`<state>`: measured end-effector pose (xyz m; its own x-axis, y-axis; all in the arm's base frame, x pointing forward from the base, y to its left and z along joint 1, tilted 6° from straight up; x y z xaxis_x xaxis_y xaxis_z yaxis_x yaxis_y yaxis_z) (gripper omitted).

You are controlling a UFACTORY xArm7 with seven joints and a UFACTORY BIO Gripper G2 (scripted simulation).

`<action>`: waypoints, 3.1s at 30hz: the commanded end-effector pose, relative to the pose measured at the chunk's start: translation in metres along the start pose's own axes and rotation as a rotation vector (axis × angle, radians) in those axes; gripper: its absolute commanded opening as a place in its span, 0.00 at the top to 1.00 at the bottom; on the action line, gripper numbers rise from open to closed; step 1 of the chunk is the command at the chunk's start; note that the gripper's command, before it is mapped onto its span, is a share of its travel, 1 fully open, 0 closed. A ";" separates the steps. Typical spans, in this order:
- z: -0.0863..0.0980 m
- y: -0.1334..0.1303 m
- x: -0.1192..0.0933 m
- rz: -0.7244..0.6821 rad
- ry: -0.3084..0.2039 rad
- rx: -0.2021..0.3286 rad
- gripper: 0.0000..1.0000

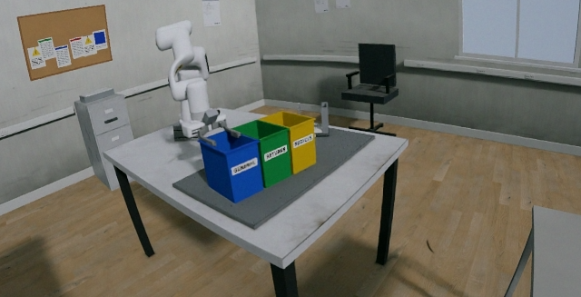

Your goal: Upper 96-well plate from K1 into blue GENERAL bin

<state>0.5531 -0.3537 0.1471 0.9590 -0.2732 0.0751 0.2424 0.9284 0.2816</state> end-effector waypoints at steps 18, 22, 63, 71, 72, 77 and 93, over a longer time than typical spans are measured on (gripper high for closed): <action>0.023 0.005 0.001 0.001 -0.003 -0.001 0.82; 0.029 0.006 0.001 0.001 -0.003 -0.001 0.82; 0.039 0.100 -0.052 0.134 0.028 -0.001 0.82; 0.040 0.135 -0.071 0.134 0.029 -0.001 0.82; 0.041 0.140 -0.073 0.134 0.029 -0.001 0.82; 0.041 0.153 -0.080 0.134 0.029 -0.001 0.82; 0.044 0.214 -0.113 0.134 0.029 -0.001 0.82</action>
<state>0.4958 -0.1508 0.2341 0.9871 -0.1377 0.0816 0.1113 0.9570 0.2677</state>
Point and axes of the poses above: the point midway between the two finger pads, its own x axis out along the fingers, its own y axis across the jaws, z = x × y, the point moved 3 cm from there along -x, back along the fingers, and after that the axes turned 13 degrees about x, right-handed, at the moved point
